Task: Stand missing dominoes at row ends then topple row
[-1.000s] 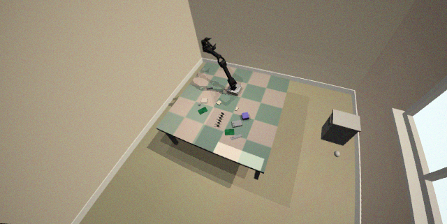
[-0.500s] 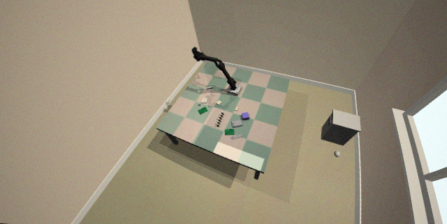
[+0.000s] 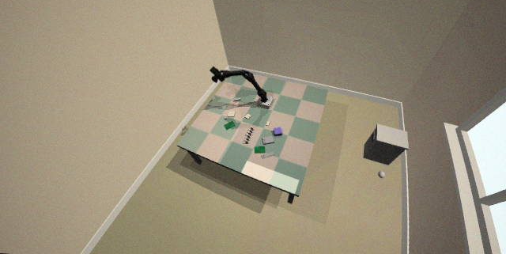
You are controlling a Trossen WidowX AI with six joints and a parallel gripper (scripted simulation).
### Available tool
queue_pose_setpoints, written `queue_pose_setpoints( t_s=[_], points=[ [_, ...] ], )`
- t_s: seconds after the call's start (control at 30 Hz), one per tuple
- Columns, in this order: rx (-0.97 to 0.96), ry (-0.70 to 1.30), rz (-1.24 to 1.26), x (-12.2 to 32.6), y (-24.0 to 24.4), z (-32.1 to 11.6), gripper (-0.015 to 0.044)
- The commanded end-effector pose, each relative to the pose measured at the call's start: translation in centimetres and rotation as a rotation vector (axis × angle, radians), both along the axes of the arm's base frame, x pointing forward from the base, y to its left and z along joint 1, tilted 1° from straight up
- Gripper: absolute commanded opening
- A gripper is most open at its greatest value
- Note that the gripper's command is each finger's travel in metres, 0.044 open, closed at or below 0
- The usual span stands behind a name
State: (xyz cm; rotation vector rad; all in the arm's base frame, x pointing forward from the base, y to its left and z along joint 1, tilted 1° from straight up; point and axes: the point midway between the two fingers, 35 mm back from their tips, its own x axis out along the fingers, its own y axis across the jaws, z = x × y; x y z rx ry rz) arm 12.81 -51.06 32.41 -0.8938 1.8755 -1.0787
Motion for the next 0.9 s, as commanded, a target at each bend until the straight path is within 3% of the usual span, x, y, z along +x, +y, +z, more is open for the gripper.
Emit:
queue_pose_setpoints(
  t_s=[0.0,0.47,0.87],
  points=[
    [0.02,-0.108,0.102,4.9,1.8,-1.9,0.044],
    [0.228,-0.435,0.434,21.7,14.7,-8.4,0.044],
    [0.535,-0.633,0.58,29.4,30.9,-13.8,0.044]
  ],
)
